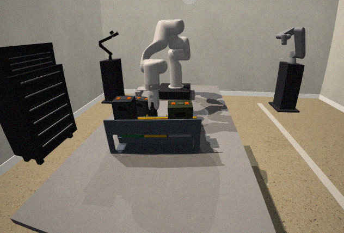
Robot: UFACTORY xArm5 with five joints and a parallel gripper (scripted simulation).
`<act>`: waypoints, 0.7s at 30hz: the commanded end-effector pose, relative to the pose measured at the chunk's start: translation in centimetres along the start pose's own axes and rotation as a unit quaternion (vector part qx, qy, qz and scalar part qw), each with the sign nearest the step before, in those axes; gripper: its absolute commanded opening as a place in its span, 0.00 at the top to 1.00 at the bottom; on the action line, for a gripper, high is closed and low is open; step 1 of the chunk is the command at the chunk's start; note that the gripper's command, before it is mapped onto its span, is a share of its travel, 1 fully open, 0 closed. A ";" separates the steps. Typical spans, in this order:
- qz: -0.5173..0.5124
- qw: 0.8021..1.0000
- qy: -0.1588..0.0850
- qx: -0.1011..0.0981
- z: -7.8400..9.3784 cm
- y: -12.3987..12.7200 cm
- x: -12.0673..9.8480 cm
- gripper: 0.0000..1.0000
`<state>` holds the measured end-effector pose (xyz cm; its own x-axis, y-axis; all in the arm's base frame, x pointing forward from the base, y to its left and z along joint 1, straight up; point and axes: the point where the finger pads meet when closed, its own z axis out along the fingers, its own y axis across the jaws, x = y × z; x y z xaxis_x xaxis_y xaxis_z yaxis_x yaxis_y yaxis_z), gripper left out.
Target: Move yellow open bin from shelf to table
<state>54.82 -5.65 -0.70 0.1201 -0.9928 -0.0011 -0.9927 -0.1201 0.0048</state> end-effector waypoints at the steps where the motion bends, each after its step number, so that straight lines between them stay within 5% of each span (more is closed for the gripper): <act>1: 0.000 1.000 0.003 0.002 -0.3 -0.2 0.0 1.00; 21: 0.000 1.000 0.003 0.002 -1.2 -0.2 0.0 1.00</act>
<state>54.83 -5.65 0.21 0.1201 -0.9928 -0.0011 -0.9927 -0.1201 0.0048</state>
